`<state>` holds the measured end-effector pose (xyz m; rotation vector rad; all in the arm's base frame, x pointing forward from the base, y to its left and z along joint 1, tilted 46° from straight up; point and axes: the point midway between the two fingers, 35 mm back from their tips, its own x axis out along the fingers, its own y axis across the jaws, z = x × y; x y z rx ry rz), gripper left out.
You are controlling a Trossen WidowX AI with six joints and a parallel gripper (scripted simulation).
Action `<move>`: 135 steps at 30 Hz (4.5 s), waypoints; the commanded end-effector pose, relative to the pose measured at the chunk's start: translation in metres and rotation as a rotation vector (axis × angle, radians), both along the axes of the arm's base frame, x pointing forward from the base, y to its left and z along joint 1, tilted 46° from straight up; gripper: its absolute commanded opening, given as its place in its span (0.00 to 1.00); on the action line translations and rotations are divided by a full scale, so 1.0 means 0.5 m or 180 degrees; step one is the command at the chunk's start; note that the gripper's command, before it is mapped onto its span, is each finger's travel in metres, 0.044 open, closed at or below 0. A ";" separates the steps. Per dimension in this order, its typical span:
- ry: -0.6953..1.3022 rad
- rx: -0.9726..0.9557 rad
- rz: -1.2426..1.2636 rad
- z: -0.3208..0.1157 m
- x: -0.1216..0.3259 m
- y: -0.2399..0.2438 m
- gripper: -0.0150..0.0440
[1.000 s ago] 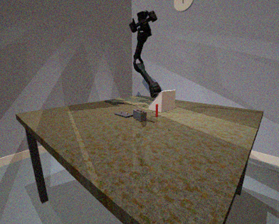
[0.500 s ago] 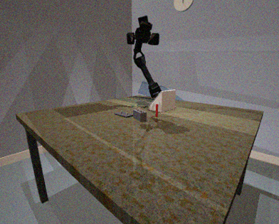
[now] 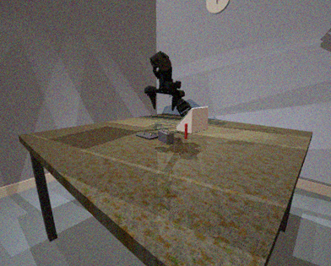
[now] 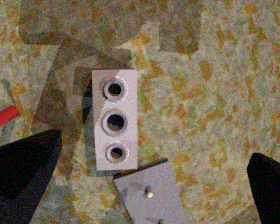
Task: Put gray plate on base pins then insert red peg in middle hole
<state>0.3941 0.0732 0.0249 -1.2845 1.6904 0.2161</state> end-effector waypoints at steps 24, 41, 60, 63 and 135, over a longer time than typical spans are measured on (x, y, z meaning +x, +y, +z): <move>0.0726 -0.0179 -0.0117 -0.136 -0.067 -0.144 1.00; 0.0725 -0.0181 -0.0117 -0.175 -0.075 -0.182 1.00; 0.0726 -0.0188 -0.0119 -0.209 -0.088 -0.216 0.91; 0.0726 -0.0188 -0.0119 -0.209 -0.088 -0.216 0.78; 0.0861 -0.0136 0.0047 0.006 -0.033 -0.105 0.25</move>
